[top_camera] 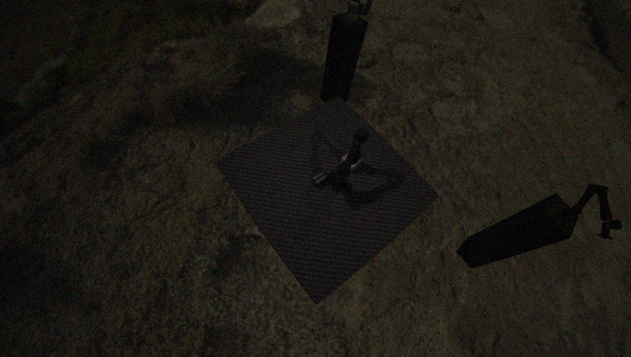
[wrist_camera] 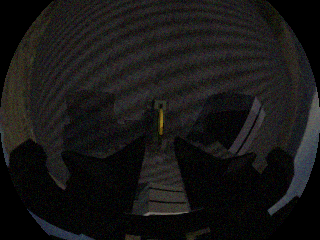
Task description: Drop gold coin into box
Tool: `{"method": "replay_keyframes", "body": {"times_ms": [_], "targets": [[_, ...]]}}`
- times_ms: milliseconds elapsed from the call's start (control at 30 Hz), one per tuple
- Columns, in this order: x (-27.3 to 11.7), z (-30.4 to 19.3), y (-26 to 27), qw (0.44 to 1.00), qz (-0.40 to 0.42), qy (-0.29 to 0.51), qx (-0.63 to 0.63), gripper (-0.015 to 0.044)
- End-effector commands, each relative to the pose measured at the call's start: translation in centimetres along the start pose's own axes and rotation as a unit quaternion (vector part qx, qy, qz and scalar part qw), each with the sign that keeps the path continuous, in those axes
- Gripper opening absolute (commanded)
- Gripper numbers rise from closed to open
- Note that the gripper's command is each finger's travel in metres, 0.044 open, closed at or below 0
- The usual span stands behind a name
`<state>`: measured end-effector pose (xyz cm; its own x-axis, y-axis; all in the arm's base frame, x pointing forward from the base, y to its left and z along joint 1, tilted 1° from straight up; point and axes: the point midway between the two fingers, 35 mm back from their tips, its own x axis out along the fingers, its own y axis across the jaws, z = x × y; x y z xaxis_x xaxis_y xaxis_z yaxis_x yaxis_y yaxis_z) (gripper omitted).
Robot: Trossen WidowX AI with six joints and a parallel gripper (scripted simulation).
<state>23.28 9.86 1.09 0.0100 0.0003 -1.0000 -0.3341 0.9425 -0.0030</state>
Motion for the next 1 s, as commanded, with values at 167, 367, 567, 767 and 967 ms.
{"method": "replay_keyframes", "body": {"times_ms": [167, 367, 567, 767, 967], "targets": [[1.4, 0.0, -0.1, 1.0, -0.002, 0.0, -0.003, 0.0161], [2.4, 0.1, -0.1, 1.0, -0.002, 0.001, -0.003, 0.0161], [3.4, 0.1, -0.1, 1.0, -0.002, 0.001, -0.003, 0.0161], [4.3, 0.0, -0.1, 1.0, -0.002, 0.001, -0.003, 0.0161], [5.3, -0.1, -0.1, 1.0, -0.002, 0.001, -0.003, 0.0161]]}}
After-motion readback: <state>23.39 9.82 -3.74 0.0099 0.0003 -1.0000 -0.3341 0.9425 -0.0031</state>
